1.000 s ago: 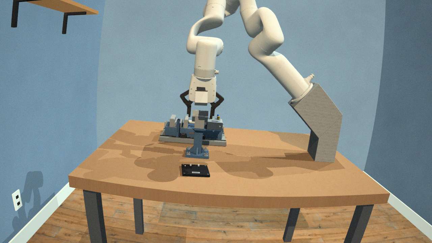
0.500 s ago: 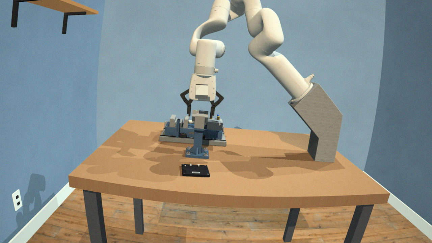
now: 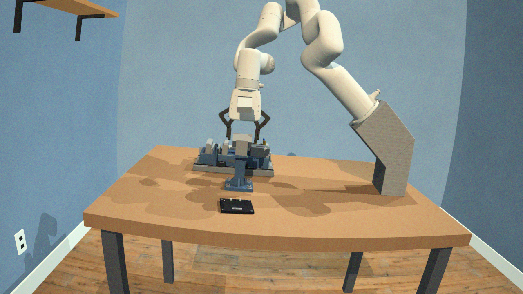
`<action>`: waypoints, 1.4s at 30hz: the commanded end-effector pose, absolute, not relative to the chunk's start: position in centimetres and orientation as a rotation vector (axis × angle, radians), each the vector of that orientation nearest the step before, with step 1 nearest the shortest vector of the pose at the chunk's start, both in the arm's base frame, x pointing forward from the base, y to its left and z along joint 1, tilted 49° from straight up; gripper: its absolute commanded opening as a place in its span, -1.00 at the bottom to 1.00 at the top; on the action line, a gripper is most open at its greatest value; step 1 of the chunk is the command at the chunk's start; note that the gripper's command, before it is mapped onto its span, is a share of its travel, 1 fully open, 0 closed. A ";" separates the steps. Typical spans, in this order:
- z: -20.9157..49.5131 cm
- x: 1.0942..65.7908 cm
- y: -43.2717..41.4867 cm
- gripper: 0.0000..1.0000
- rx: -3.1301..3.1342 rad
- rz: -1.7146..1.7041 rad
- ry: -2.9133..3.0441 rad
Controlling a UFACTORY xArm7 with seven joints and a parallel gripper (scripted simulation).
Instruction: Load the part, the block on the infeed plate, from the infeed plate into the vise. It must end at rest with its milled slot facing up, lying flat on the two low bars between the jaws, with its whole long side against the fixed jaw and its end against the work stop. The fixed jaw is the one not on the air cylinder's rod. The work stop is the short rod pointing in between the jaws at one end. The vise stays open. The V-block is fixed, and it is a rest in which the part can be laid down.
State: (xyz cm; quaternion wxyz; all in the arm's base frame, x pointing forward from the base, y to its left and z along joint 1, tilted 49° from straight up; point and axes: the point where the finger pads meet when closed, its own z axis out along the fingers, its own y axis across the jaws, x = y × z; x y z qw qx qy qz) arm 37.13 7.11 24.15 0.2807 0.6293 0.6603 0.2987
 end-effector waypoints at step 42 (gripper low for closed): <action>24.2 37.2 6.7 0.78 1.615 1.169 2.009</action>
